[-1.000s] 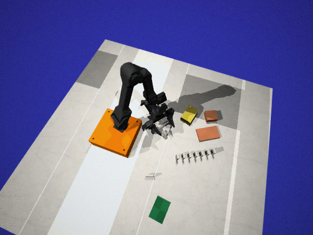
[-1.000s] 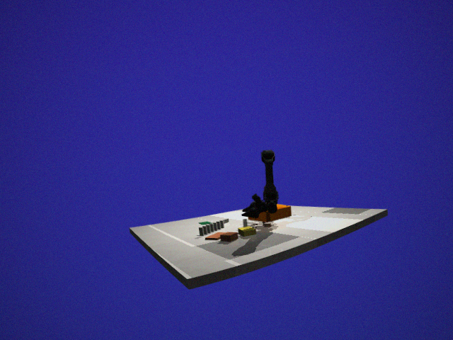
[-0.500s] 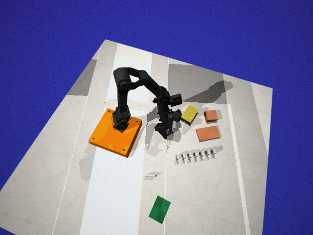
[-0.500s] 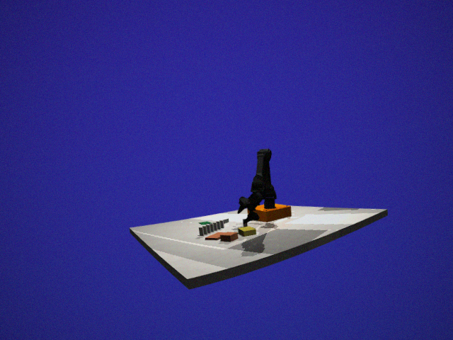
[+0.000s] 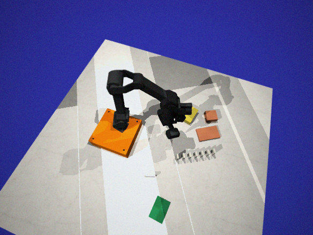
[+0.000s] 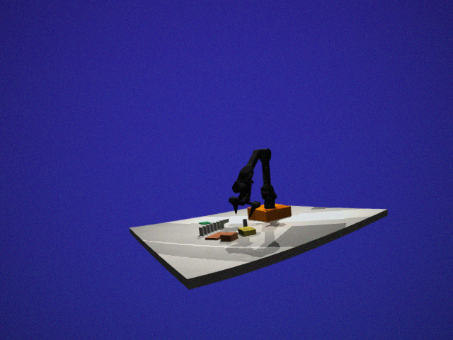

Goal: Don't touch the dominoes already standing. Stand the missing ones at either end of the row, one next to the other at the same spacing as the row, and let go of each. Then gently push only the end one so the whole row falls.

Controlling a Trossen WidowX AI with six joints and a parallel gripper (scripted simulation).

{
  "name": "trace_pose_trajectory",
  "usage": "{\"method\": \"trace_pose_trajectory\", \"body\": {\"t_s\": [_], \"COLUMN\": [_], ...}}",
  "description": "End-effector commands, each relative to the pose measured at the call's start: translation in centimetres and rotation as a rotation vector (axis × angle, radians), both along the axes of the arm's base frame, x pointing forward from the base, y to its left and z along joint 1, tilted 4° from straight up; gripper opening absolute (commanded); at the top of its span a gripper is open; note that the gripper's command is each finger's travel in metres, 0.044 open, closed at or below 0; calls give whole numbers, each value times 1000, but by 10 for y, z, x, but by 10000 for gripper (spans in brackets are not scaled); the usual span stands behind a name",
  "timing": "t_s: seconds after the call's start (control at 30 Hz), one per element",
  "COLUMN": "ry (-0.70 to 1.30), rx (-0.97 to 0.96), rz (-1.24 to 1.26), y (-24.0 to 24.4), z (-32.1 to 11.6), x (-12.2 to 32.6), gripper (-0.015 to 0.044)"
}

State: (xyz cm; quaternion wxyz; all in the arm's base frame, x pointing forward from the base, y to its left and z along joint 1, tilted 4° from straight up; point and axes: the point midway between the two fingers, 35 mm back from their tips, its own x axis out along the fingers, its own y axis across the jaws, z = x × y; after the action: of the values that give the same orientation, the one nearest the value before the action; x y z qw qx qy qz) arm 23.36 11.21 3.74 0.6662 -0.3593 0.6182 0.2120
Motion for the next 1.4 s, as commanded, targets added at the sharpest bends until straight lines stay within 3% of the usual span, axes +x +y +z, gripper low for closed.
{"method": "trace_pose_trajectory", "body": {"t_s": [0.0,0.4,0.67,1.17,1.37], "ry": [161,161,162,162,162], "rx": [209,209,209,209,209], "rz": [357,357,357,357,357], "y": [-1,-1,4,5,5], "z": [35,33,-29,-45,-45], "x": [0,0,0,-1,-1], "gripper": [440,440,440,440,282]}}
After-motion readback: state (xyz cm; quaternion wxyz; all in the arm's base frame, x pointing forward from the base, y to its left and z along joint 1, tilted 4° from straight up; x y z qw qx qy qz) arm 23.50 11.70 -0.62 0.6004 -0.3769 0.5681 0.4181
